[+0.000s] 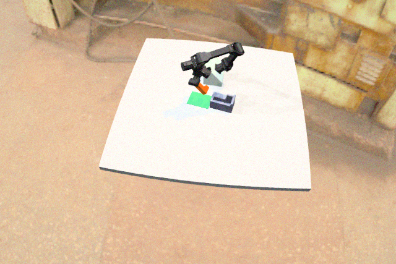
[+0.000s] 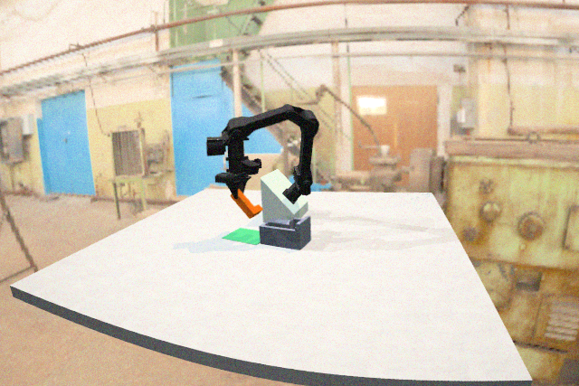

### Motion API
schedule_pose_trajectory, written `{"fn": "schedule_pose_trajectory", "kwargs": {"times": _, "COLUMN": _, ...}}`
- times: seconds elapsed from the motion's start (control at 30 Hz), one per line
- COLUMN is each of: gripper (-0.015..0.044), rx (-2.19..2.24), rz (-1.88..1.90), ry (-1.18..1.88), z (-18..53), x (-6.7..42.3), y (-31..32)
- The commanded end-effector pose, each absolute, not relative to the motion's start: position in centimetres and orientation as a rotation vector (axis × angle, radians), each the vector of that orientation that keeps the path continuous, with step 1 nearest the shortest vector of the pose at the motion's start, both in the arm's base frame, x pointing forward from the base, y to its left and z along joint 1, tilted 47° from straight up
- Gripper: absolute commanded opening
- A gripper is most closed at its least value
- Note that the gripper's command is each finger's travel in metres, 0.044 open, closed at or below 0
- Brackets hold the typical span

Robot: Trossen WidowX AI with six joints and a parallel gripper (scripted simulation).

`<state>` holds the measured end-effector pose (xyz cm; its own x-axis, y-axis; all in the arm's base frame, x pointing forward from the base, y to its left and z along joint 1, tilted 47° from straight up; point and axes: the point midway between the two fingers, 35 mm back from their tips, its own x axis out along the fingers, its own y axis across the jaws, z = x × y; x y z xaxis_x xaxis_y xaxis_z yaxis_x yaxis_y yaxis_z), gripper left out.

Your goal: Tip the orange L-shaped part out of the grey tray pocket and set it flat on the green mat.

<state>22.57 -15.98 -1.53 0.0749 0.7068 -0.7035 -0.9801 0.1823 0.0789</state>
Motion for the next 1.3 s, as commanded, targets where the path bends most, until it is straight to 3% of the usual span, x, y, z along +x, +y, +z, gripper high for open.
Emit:
{"fn": "schedule_pose_trajectory", "kwargs": {"times": 0.0, "gripper": 0.0, "rx": -0.467, "rz": 1.341, "ry": 0.703, "z": -2.1, "x": 22.5, "y": -15.3}}
{"fn": "schedule_pose_trajectory", "kwargs": {"times": 1.27, "gripper": 0.0, "rx": -0.467, "rz": 1.341, "ry": 0.701, "z": -6.1, "x": 22.9, "y": -11.1}}
